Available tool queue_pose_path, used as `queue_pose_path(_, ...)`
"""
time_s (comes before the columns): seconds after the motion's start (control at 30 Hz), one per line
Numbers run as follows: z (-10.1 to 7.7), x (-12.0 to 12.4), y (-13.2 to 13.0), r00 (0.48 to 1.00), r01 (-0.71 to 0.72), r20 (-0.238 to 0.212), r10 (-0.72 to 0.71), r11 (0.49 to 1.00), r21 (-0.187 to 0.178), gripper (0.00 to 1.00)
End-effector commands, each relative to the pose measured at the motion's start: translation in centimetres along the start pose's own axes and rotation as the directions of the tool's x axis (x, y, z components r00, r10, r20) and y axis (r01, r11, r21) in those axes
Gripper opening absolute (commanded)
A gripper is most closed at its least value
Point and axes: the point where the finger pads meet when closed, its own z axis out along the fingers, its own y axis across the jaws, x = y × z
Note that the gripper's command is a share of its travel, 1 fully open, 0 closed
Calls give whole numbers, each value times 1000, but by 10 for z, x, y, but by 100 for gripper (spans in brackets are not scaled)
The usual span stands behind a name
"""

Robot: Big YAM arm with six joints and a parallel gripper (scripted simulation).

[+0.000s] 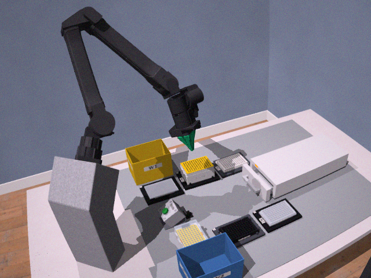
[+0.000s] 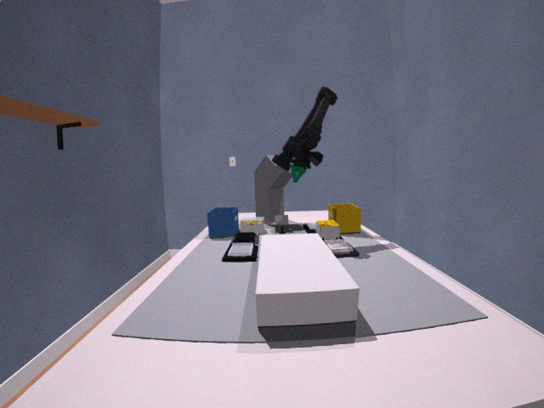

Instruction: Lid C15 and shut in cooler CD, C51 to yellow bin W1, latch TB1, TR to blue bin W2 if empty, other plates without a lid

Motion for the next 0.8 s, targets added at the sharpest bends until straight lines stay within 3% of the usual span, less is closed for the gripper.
queue_pose_path(0.0,-1,-7,-14,995,-100,2,100,995,-9,0)
queue_pose_path(0.2,8,-2,-28,961,-277,-16,276,957,-92,0)
queue_pose_path(0.43,13,3,-39,881,-471,-53,470,864,-178,0)
queue_pose_path(0.53,15,4,-43,866,-497,-59,496,847,-189,0)
queue_pose_path(0.77,21,12,-62,742,-664,-110,662,701,-260,0)
